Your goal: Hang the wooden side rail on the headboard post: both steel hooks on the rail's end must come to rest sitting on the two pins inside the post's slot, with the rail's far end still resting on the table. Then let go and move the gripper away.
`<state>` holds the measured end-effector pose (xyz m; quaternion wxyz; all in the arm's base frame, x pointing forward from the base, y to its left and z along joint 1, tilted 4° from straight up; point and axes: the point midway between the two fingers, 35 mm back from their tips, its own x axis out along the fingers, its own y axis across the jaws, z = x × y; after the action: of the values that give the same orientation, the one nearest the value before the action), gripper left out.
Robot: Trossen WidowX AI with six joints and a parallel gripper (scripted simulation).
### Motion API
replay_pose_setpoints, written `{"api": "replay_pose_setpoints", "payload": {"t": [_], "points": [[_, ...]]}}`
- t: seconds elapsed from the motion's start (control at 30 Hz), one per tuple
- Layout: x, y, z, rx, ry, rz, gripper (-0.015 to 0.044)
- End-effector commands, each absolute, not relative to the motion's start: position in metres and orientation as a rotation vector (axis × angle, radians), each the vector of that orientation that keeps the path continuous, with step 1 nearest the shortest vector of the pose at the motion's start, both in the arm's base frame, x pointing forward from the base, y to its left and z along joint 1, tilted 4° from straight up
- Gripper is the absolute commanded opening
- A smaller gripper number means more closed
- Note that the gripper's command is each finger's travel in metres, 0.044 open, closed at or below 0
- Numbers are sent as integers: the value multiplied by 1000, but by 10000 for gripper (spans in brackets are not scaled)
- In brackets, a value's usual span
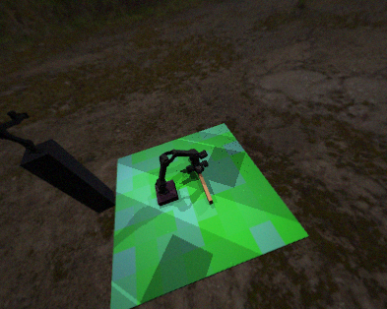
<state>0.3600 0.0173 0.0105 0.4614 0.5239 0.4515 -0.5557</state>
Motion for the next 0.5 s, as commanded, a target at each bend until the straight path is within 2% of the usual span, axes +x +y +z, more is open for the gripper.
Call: {"api": "replay_pose_setpoints", "payload": {"t": [0.0,0.47], "points": [[362,19,13,1294,1106,-1362,0],[362,20,12,1294,1106,-1362,0]]}}
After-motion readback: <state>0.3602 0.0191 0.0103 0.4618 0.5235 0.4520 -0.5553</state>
